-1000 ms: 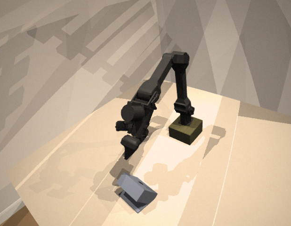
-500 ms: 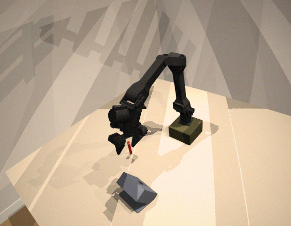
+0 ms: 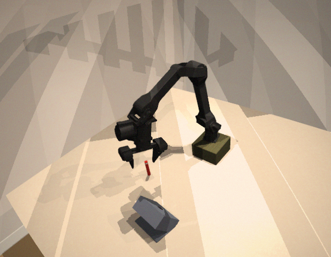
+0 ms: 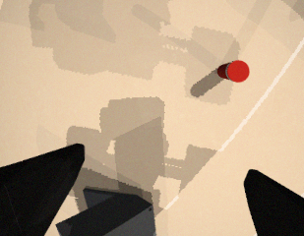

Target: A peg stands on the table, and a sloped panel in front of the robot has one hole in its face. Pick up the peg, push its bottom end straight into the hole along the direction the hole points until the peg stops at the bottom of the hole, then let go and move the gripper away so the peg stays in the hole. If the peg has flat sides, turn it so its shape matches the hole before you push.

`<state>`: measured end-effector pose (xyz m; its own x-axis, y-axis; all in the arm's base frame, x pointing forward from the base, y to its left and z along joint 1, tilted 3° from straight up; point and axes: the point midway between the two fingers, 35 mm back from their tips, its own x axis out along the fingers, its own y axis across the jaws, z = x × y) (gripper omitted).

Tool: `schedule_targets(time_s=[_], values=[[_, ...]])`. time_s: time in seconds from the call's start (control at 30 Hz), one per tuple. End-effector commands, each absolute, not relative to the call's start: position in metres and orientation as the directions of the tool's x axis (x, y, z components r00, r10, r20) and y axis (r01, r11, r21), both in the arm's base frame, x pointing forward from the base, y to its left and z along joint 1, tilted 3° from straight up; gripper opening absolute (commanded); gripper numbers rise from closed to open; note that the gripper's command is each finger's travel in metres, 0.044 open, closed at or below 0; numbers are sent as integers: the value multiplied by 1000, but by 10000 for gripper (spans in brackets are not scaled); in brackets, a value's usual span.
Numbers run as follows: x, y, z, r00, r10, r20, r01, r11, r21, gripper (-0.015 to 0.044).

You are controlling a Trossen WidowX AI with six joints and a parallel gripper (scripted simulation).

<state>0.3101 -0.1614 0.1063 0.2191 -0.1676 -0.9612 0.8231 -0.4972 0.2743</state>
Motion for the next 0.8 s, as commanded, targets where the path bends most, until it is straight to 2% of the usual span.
schedule_targets(time_s=[0.0,0.4,0.77], values=[[300,-172,103,186,-141,-972,765,-600,233,440],[263,-196,87,83,-37,-996,537,-840,76,440],[263,-198,82,78,-30,-996,522,-851,67,440]])
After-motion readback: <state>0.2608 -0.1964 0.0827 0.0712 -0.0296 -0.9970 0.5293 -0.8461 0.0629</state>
